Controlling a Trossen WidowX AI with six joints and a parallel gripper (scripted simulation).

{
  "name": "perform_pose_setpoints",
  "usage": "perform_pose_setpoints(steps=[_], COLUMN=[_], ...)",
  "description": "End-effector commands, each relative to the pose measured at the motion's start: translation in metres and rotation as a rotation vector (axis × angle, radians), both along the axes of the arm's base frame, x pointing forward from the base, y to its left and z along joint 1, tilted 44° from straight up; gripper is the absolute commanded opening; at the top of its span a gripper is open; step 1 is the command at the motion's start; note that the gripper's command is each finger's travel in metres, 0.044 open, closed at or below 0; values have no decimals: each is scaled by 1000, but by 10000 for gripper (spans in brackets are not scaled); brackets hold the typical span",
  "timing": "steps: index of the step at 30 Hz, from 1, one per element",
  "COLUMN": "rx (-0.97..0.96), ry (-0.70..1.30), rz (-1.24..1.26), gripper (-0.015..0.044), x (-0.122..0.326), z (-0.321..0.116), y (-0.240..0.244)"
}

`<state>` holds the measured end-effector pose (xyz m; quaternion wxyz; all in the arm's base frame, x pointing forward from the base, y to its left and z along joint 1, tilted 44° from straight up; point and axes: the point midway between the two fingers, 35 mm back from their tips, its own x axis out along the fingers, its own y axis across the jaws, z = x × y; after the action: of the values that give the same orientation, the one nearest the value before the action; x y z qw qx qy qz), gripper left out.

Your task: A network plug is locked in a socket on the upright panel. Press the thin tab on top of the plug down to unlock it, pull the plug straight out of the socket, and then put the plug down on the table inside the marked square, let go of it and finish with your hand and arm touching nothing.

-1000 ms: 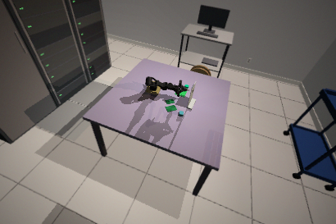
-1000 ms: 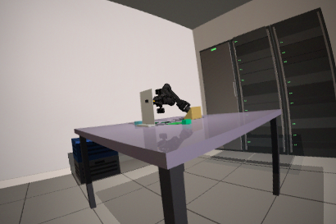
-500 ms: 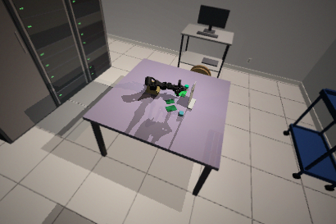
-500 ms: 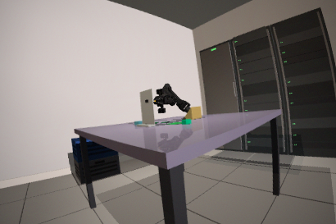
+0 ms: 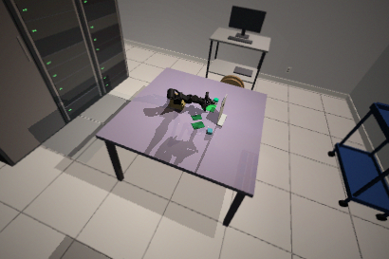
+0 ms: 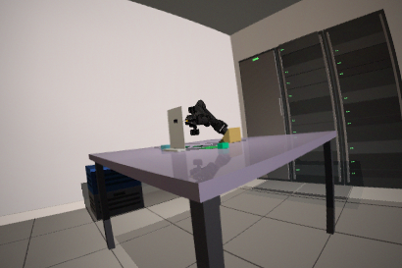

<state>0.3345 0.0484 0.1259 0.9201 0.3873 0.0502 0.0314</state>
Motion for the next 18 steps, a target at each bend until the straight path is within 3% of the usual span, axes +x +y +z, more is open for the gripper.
perform_pose_setpoints(steps=[1, 18], rx=[4, 1], ry=[2, 1], rz=[-5, 0], gripper=[0, 0], x=[-4, -10], z=[-1, 2], y=[-1, 5])
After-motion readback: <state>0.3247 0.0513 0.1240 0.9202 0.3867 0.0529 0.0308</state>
